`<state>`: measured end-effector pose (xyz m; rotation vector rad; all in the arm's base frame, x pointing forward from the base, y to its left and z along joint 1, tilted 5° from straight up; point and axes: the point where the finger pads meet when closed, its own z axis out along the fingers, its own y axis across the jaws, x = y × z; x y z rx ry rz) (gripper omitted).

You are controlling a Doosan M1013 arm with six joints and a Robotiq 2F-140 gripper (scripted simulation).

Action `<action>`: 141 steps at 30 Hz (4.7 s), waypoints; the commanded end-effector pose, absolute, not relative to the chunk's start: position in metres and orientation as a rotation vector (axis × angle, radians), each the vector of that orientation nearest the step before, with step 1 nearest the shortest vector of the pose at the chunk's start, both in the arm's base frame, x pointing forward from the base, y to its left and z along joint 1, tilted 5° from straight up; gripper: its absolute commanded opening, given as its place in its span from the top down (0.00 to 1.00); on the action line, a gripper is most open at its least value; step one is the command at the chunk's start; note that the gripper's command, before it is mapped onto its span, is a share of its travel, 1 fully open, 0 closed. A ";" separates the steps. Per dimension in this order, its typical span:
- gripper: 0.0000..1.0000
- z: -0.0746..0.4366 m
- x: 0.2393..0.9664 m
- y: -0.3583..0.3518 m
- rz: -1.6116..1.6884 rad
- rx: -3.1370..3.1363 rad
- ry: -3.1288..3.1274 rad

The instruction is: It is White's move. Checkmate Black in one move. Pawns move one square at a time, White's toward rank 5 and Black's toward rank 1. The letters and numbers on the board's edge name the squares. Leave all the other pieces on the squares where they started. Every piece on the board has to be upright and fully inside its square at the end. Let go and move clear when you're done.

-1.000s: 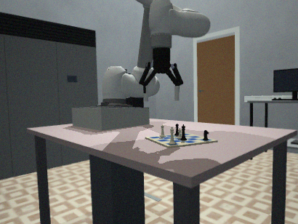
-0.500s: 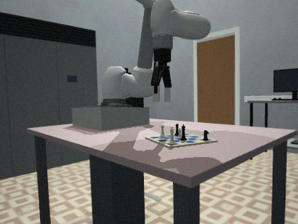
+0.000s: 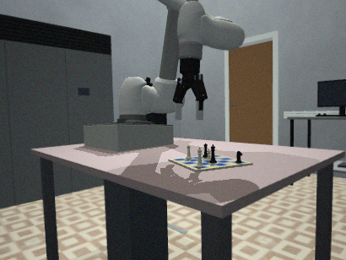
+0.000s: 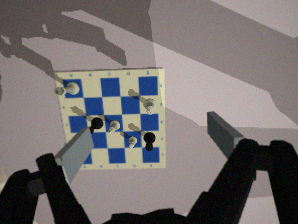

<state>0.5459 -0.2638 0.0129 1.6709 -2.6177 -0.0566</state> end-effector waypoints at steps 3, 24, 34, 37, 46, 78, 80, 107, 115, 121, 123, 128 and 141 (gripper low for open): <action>0.00 0.010 0.546 -0.264 -0.067 2.180 -2.248; 0.00 0.004 0.546 -0.263 -0.034 3.079 -0.514; 0.00 0.003 0.545 -0.263 -0.031 3.120 0.370; 0.00 0.003 0.545 -0.263 -0.027 3.093 0.649; 0.75 0.003 0.545 -0.263 0.001 3.029 1.102; 0.75 0.003 0.545 -0.263 0.001 3.029 1.102; 0.75 0.003 0.545 -0.263 0.001 3.029 1.102; 0.75 -0.019 0.545 -0.261 0.001 3.029 1.102; 0.75 -0.029 0.545 -0.261 0.001 3.029 1.102; 0.75 -0.038 0.544 -0.260 0.001 3.029 1.102; 0.75 -0.040 0.544 -0.260 0.001 3.029 1.102; 0.75 -0.045 0.544 -0.260 0.001 3.029 1.102; 0.75 -0.049 0.544 -0.259 0.001 3.029 1.102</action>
